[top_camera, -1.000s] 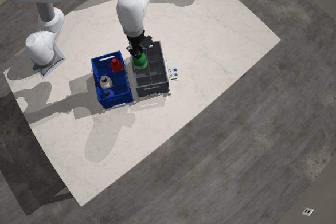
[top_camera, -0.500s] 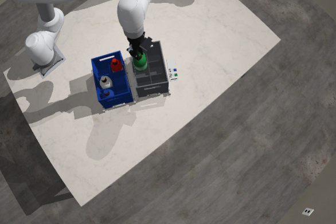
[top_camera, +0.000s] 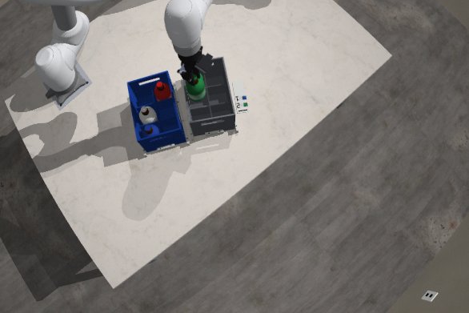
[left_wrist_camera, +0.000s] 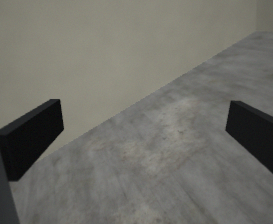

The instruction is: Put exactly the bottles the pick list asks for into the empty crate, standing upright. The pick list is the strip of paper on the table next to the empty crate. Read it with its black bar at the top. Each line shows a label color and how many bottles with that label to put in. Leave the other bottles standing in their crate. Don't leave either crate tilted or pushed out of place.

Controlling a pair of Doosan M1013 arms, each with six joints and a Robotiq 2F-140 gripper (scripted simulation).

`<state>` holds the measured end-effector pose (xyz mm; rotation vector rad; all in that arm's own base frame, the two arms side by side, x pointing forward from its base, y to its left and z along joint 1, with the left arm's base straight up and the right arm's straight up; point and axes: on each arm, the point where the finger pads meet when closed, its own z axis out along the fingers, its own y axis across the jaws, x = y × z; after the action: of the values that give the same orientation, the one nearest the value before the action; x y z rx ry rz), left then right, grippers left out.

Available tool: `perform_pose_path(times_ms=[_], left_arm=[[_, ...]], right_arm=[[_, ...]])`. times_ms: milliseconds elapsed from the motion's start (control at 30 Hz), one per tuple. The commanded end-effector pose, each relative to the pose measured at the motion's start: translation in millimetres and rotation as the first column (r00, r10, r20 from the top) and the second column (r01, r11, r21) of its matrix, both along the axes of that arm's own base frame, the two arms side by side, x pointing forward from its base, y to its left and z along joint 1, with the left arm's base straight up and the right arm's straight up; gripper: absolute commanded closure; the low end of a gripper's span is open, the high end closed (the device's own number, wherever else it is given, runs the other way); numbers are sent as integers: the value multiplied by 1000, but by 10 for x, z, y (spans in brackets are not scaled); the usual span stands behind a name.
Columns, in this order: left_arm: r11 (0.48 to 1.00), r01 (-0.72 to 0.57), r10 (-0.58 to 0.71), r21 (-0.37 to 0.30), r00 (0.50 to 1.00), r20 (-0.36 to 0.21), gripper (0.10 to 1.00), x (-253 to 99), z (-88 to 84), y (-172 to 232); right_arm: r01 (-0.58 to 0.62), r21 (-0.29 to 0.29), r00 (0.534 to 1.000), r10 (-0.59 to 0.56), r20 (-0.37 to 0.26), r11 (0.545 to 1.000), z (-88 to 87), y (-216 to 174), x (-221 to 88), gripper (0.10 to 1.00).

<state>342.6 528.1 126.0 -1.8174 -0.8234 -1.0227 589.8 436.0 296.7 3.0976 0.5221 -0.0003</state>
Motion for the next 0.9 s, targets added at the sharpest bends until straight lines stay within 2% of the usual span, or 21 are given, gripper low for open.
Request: perform_pose_path(times_ms=[0,867], left_arm=[[1000,0,0,1,1000,1,98,2,6,2],[1000,0,0,1,1000,1,98,2,6,2]], right_arm=[[0,1,1000,0,1,1000,-24,2,1,999],[0,1,1000,0,1,1000,-244,2,1,999]])
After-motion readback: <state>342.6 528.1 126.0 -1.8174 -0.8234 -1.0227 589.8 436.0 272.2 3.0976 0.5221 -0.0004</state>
